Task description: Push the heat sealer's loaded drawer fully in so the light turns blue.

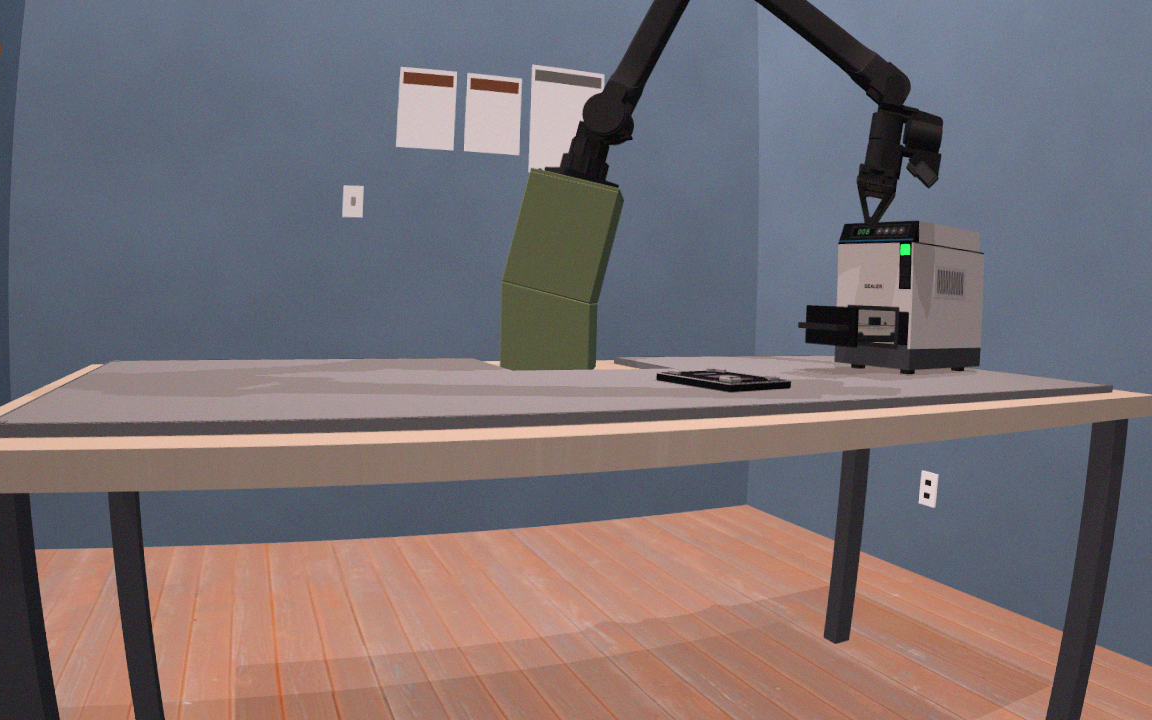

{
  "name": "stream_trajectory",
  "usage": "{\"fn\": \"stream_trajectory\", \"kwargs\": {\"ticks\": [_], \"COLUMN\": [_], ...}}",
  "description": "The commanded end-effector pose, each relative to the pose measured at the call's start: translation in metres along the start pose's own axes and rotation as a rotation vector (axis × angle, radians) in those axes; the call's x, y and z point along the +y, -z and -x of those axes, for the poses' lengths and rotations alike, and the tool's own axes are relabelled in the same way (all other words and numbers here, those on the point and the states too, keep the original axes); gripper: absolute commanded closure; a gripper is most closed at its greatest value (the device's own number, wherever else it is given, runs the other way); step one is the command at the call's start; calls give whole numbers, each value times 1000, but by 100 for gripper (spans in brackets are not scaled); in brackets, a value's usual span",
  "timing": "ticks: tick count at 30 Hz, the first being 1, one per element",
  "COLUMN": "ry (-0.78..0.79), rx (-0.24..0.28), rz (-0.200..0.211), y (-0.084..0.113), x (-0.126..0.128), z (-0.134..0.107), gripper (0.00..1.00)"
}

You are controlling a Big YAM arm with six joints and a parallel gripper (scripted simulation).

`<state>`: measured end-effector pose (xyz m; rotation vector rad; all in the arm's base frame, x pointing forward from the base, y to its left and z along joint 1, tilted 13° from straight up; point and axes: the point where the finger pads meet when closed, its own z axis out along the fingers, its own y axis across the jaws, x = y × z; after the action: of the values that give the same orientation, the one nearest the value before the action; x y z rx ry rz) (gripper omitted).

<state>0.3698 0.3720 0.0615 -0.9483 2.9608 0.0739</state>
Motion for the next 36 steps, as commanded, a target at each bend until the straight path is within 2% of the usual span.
{"fn": "stream_trajectory", "kwargs": {"ticks": [1,5,6,7,10,13,16,19,21,26,29,34,36], "ry": [-101,-166,-181,-182,-180,-280,-290,-385,-385,-400,-493,-507,-567], "rx": [-52,-75,-75,-43,-36,-65,-65,-91,-91,-95,-121,-125,-142], "rz": [14,23,26,18,16,34,33,48,48,49,61,64,72], "y": [1,-4,-10,-29,-43,-52,-65,-75,-75,-93,-104,-121,-128], "x": [-4,-6,-6,-7,-8,-11,-10,-11,-11,-13,-13,-15,-14], "z": [3,0,-2,-7,-13,-18,-24,-29,-29,-38,-44,-52,-56], "gripper": [55,55,55,55,55,55,55,55,55,55,55,55,55]}}
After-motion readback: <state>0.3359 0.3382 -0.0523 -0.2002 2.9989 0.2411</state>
